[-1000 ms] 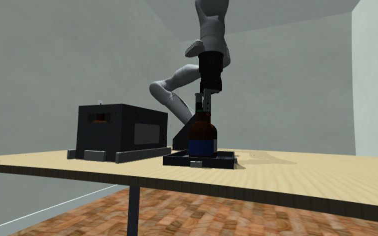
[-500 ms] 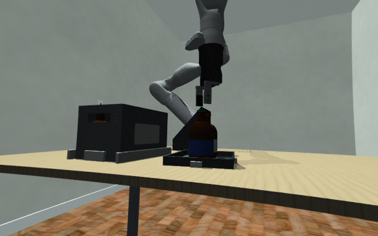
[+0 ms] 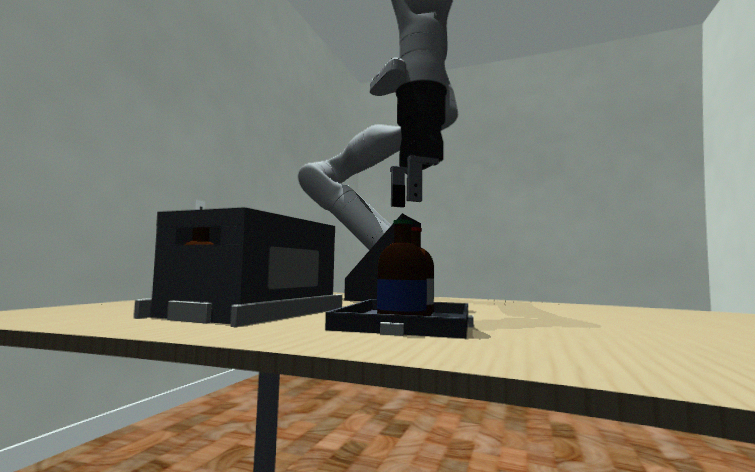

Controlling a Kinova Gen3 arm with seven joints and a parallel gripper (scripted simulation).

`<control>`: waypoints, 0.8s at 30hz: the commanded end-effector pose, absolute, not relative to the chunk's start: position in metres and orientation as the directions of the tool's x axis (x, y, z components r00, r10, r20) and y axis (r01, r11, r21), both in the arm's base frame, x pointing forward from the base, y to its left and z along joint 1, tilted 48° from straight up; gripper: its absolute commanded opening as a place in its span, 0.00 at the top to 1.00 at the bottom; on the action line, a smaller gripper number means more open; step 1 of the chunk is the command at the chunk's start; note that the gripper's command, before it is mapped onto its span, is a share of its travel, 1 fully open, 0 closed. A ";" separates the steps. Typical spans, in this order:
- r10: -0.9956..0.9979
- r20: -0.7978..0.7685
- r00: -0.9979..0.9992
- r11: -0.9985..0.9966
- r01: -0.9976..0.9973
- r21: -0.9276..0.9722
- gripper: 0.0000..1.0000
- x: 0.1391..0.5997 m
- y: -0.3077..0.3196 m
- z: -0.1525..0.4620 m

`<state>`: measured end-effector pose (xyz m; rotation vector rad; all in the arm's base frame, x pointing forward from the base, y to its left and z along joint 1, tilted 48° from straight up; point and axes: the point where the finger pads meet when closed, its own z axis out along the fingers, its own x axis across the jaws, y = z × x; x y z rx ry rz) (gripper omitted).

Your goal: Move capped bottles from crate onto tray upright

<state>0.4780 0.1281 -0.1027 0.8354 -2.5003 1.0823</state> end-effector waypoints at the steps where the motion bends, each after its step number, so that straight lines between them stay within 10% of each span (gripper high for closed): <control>1: -0.391 0.469 -0.792 0.549 -0.610 -0.572 0.00 0.477 0.132 -0.098; 24: -0.396 0.468 -0.790 0.550 -0.613 -0.568 0.00 0.480 0.166 -0.068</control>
